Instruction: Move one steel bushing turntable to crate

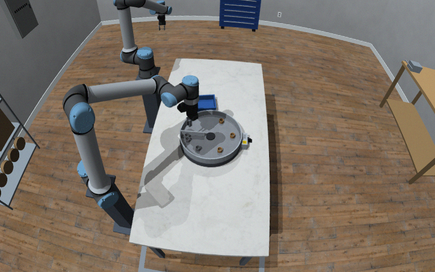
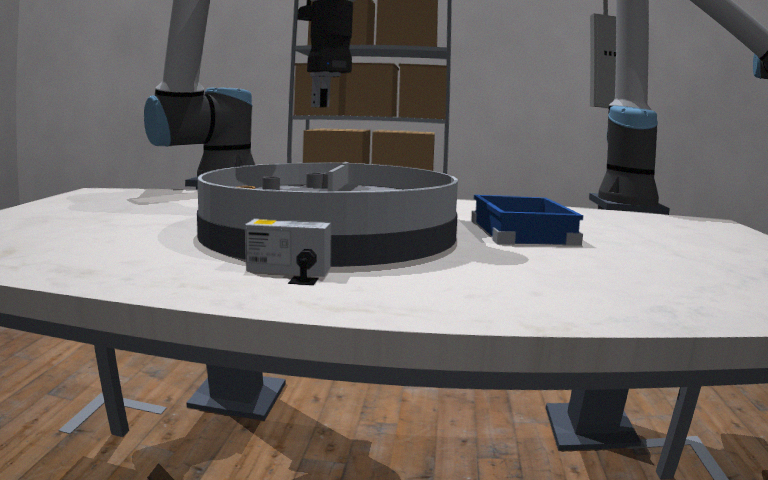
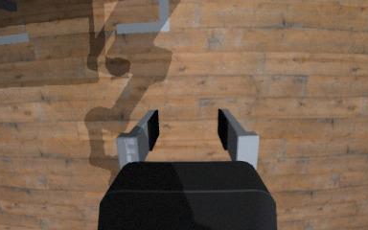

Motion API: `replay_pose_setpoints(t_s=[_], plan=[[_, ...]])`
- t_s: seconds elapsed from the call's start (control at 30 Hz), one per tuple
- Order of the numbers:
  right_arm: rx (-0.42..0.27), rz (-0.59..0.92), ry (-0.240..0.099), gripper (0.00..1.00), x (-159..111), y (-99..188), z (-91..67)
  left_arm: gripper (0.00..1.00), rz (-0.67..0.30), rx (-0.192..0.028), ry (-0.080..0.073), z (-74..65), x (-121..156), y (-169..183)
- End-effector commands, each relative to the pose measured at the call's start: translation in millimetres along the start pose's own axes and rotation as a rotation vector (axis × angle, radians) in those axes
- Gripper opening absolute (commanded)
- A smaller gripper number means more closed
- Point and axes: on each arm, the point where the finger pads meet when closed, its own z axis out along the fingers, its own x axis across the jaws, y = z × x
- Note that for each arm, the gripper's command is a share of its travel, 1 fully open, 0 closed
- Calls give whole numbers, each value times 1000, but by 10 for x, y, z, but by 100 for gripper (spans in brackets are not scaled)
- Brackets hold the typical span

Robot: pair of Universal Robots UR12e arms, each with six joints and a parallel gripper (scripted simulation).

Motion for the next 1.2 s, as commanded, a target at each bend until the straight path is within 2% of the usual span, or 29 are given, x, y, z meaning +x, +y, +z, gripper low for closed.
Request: replay_pose_setpoints(t_s=[0.0, 0.2, 0.23, 1.17], plan=[[-2, 0, 0, 35, 0, 5, -10, 100, 0, -2, 0, -10, -2, 7], [-2, 0, 0, 35, 0, 5, -10, 100, 0, -2, 0, -10, -2, 7], [-2, 0, 0, 39, 0, 5, -10, 100, 0, -2, 0, -10, -2, 7], [-2, 0, 0, 39, 0, 5, -10, 100, 0, -2, 0, -10, -2, 7]])
